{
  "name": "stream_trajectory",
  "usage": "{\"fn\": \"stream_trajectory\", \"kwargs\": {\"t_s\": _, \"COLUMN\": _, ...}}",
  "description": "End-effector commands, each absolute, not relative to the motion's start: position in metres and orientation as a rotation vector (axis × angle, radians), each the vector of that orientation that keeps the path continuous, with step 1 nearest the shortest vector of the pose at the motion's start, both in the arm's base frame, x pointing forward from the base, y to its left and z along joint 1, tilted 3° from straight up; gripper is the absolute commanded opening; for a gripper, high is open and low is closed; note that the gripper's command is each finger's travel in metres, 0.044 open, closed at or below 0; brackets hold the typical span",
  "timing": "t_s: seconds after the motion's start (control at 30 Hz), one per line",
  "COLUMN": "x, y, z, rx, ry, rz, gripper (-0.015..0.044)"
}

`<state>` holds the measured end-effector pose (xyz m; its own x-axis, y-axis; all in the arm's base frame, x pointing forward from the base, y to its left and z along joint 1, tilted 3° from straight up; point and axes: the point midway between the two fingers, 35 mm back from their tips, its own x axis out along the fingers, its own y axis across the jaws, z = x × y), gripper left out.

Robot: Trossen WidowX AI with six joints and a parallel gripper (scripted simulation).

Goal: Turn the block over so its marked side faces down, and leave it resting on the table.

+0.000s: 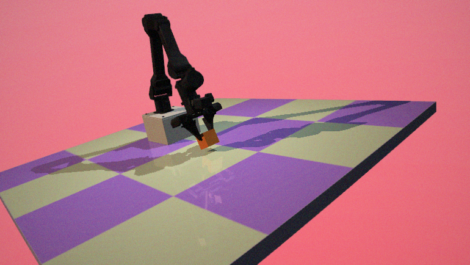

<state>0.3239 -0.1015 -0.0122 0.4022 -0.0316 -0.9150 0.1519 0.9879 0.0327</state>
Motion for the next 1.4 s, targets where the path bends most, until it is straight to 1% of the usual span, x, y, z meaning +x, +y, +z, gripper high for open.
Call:
{"fn": "stream_trajectory", "kwargs": {"t_s": 0.0, "x": 0.324, "y": -0.101, "z": -0.008, "rx": 0.113, "ry": 1.083, "rz": -0.119, "gripper": 0.0}}
{"fn": "stream_trajectory", "kwargs": {"t_s": 0.2, "x": 0.32, "y": -0.1, "z": -0.006, "rx": 0.101, "ry": 0.987, "rz": -0.121, "gripper": 0.0}}
{"fn": "stream_trajectory", "kwargs": {"t_s": 0.4, "x": 0.32, "y": -0.1, "z": -0.006, "rx": 0.1, "ry": 0.974, "rz": -0.122, "gripper": 0.0}}
{"fn": "stream_trajectory", "kwargs": {"t_s": 0.87, "x": 0.333, "y": -0.105, "z": -0.032, "rx": 0.094, "ry": 0.804, "rz": -0.134, "gripper": 0.0}}
{"fn": "stream_trajectory", "kwargs": {"t_s": 1.37, "x": 0.33, "y": -0.104, "z": -0.044, "rx": 0.081, "ry": 0.616, "rz": -0.14, "gripper": 0.0}}
